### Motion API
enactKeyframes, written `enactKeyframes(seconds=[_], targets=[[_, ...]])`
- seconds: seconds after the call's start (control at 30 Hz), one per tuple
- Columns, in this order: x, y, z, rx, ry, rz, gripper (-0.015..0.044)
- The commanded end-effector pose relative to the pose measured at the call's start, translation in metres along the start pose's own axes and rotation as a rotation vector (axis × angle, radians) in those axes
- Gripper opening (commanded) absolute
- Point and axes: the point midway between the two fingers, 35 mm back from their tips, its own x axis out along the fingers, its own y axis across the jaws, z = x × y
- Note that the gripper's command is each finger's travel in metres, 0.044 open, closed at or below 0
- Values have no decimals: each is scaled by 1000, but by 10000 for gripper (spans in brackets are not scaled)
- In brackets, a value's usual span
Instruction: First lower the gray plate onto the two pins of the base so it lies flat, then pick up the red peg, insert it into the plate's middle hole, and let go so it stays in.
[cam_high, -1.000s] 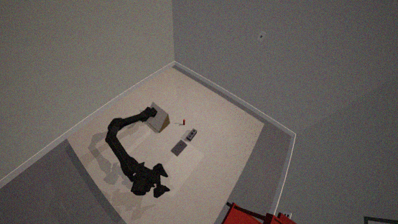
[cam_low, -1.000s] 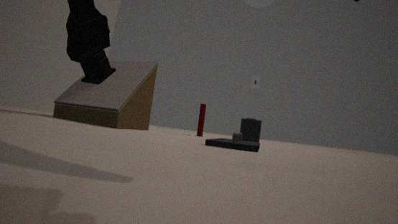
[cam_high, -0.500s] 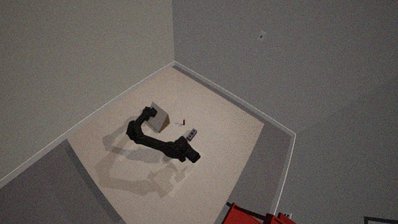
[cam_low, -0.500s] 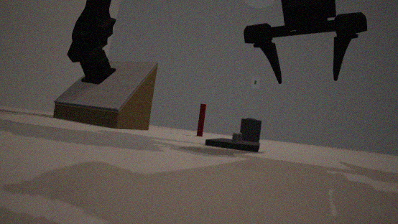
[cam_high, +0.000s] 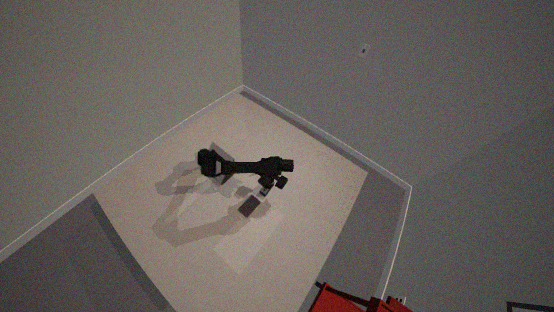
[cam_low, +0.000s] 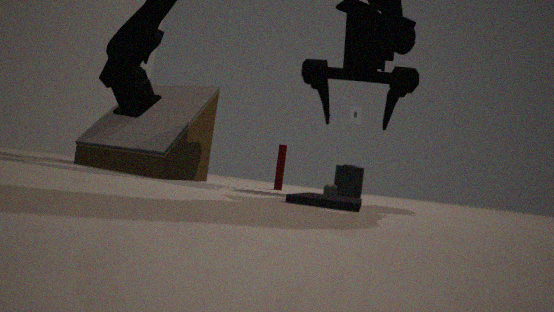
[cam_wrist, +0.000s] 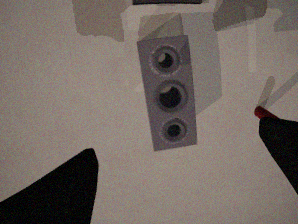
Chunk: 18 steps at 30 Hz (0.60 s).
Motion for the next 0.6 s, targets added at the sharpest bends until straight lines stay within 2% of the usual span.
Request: enactKeyframes(seconds=[0.0,0.1,0.57], targets=[[13,-1,3,8,-18,-6,440],[37,-2,4,9,-19,-6,440],[56,-3,4,9,-19,-6,440]])
